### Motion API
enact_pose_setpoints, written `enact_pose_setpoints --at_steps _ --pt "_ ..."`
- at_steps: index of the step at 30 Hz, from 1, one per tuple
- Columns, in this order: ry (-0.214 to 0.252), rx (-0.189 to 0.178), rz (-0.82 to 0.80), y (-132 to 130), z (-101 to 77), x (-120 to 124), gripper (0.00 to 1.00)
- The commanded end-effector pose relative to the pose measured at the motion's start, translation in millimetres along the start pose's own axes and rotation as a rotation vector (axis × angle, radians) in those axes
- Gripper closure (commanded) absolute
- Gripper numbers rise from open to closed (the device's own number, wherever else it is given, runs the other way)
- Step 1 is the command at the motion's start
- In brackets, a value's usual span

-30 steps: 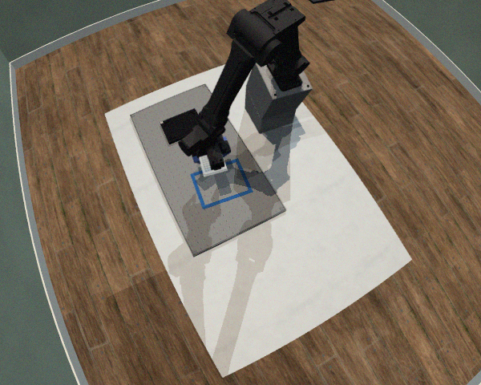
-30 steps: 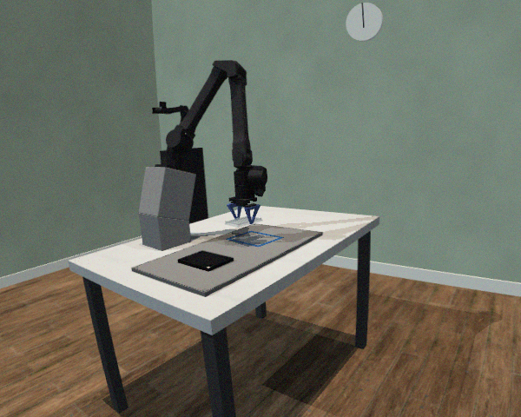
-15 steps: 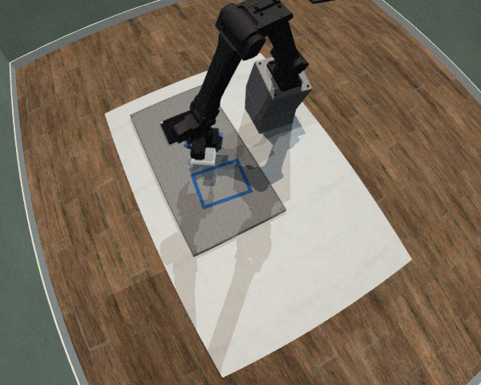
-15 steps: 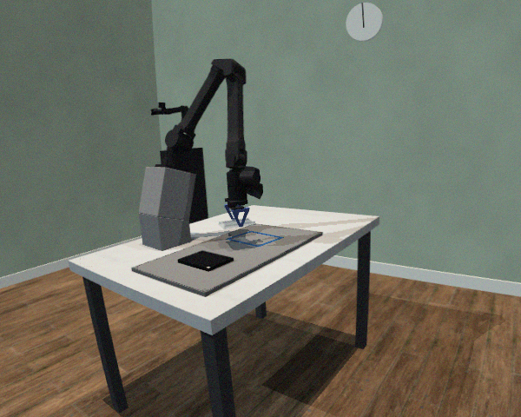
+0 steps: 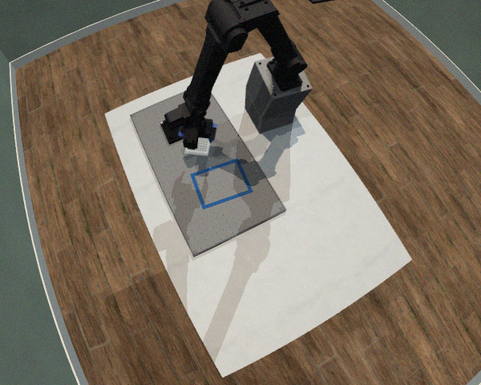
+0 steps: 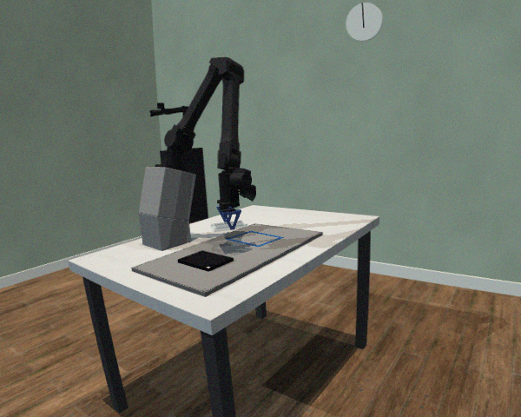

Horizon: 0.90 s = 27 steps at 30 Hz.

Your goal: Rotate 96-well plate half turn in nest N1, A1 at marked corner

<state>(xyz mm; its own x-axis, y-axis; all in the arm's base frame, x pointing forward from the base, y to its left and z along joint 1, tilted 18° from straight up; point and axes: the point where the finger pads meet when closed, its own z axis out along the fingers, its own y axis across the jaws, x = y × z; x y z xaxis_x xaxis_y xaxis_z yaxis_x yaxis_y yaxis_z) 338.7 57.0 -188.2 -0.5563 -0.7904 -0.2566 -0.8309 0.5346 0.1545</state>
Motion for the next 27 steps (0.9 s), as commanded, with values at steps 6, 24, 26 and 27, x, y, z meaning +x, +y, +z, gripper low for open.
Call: enact_pose_setpoints --at_steps 6,24,26,27 --pt "-0.008 0.005 -0.017 -25 -2.2 16 1.00" --pt "-0.009 0.013 -0.019 -61 -6.4 57 1.00" --pt "-0.012 0.023 -0.022 -69 -10.3 60 1.00" --pt "-0.009 0.016 -0.020 -69 -7.7 65 1.00"
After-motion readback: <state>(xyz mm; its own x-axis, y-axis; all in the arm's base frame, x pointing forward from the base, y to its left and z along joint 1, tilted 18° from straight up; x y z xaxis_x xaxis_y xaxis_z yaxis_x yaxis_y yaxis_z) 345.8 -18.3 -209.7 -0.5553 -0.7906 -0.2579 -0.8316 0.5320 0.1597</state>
